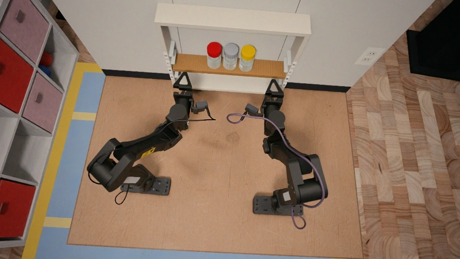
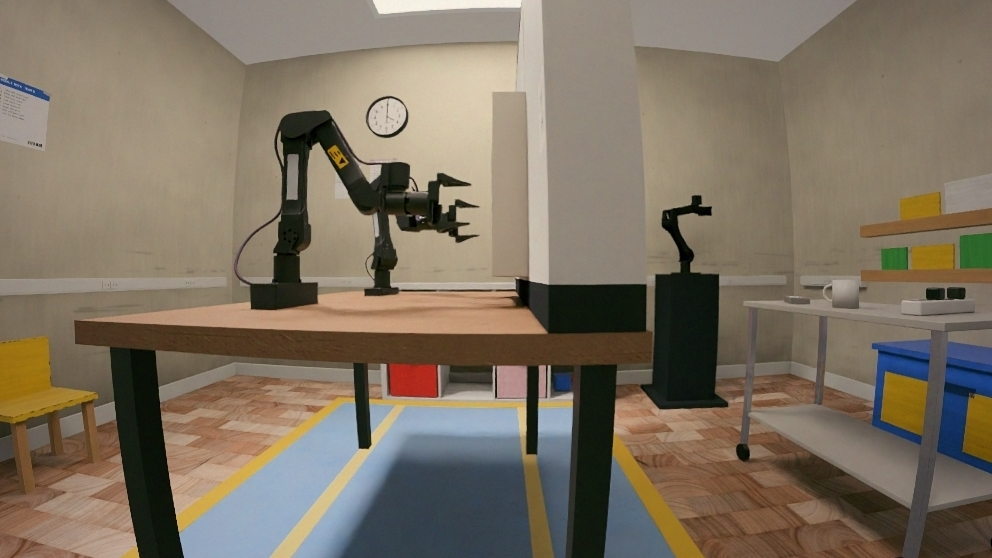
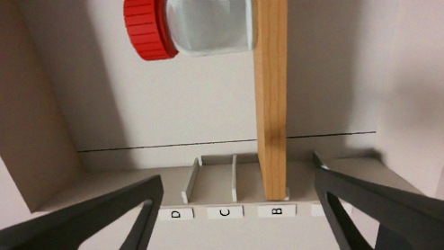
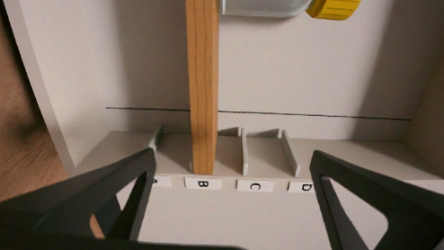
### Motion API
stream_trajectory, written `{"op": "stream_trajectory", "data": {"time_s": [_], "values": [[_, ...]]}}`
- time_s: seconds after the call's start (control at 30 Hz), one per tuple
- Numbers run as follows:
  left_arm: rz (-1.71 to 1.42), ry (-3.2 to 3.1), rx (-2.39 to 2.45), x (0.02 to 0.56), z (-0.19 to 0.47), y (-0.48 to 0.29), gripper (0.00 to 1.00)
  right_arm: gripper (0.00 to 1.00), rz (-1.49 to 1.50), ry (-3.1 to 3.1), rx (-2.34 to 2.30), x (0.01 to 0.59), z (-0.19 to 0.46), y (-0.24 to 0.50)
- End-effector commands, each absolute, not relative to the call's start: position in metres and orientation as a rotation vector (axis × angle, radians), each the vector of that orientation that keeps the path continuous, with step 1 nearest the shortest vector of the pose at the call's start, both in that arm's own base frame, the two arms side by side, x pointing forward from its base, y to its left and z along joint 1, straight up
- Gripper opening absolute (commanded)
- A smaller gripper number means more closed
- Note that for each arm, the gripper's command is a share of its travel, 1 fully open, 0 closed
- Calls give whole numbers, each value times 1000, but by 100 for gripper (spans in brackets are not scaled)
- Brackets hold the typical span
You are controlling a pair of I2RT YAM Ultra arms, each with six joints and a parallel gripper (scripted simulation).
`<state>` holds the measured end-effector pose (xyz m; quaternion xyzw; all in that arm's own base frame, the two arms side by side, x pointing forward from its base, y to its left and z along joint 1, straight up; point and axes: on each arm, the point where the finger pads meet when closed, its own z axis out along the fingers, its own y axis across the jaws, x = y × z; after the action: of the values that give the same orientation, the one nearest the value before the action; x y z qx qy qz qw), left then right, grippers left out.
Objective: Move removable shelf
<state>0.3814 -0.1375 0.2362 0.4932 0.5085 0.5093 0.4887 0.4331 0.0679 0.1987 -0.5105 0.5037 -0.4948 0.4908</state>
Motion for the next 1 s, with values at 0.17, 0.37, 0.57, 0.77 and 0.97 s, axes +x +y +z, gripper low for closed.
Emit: {"op": "stream_trajectory", "data": {"time_s": [0.17, 0.37, 0.57, 0.77, 0.97], "values": [[1239, 1239, 1190, 381, 227, -141, 100, 100, -1210, 1210, -1209, 433, 197, 73], [1239, 1239, 1190, 383, 221, -144, 100, 100, -1210, 1210, -1209, 434, 191, 76], [1239, 1239, 1190, 384, 217, -147, 100, 100, -1210, 1210, -1209, 436, 187, 78], [1239, 1239, 1190, 386, 211, -150, 100, 100, -1210, 1210, -1209, 437, 181, 81], [1239, 1239, 1190, 388, 204, -153, 100, 100, -1210, 1210, -1209, 439, 175, 84]]}}
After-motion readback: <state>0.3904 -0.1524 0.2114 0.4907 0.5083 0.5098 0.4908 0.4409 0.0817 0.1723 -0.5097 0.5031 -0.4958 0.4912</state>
